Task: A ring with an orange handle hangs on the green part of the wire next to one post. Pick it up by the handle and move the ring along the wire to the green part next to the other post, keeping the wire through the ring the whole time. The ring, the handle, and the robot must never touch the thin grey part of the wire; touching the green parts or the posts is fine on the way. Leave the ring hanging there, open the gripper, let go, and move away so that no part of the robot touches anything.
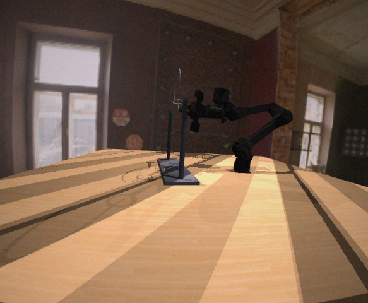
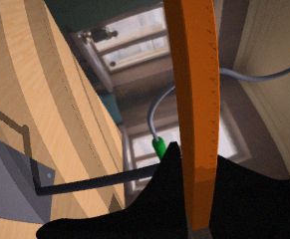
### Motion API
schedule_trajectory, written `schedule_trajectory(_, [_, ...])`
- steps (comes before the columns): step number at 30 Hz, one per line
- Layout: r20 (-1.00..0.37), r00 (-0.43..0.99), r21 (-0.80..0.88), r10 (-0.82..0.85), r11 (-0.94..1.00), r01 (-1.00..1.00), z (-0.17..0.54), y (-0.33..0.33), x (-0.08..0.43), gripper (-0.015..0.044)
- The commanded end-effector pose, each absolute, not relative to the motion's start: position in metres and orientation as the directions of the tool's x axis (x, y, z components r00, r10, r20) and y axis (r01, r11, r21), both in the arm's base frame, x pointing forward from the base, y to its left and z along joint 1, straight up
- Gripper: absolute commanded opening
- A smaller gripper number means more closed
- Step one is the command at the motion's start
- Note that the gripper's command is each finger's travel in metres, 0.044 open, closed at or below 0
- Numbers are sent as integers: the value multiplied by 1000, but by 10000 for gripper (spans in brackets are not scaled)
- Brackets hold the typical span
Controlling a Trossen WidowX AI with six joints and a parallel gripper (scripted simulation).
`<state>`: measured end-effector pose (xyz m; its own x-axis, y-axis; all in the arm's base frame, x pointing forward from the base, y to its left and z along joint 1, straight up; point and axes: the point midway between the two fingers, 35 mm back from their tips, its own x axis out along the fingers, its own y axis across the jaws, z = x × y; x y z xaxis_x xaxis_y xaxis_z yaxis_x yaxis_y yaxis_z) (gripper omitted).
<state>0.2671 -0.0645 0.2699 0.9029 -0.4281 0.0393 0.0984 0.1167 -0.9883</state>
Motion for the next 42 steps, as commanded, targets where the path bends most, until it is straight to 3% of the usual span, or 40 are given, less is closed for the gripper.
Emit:
schedule_trajectory(1, [-15,902,-971,-432,222,90,254,-62,265,-150])
schedule_trajectory(18, [-237,898,-796,-372,604,40,197,-32,263,-150])
schedule_trajectory(42, [-376,915,-362,-144,932,-3,147,35,265,-150])
